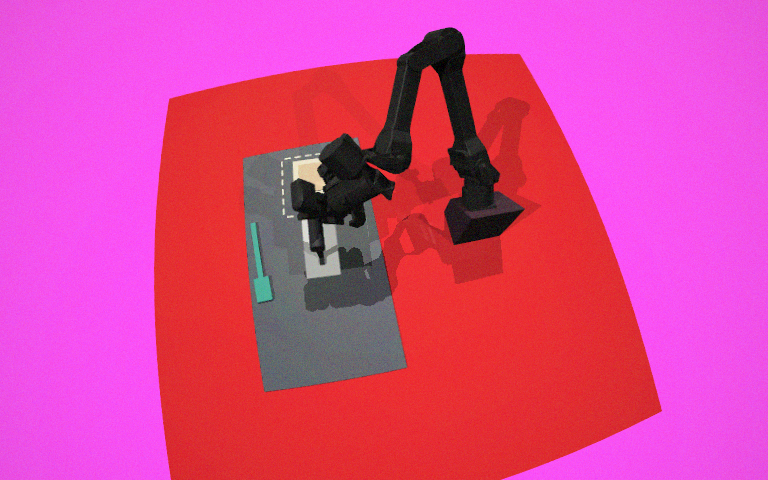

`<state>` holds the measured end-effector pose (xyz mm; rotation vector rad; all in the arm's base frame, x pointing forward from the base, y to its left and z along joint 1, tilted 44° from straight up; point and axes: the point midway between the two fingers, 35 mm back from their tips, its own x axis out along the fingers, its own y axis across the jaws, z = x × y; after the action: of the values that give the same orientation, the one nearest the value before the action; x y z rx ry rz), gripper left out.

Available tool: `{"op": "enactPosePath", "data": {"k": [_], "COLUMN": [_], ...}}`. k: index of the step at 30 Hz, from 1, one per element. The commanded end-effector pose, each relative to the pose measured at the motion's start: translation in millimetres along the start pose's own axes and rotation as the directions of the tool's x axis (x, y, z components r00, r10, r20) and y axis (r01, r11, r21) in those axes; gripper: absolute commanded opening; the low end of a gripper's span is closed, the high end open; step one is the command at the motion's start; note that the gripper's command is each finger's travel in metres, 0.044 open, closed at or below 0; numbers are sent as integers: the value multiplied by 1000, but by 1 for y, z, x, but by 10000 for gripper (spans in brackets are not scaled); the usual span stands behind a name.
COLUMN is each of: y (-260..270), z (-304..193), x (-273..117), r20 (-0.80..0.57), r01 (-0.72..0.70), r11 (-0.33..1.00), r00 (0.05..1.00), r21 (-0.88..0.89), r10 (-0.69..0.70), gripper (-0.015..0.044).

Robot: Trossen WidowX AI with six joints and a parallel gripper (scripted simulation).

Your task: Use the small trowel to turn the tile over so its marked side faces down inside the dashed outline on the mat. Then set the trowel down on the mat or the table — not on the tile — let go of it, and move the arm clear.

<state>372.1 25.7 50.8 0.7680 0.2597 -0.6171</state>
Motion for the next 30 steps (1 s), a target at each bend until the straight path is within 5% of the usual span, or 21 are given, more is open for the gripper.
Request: {"op": "enactPosePath", "data": {"k": [1, 30], "y": [10, 16], "z": [-12, -30], "x": [-5, -13], "r20": [-1, 2], "r01": [-15, -19], "r11": [1000, 1000], "r00": [1000, 1000], "r21": [12, 11], "r10": [15, 19], "gripper": [0, 0]}}
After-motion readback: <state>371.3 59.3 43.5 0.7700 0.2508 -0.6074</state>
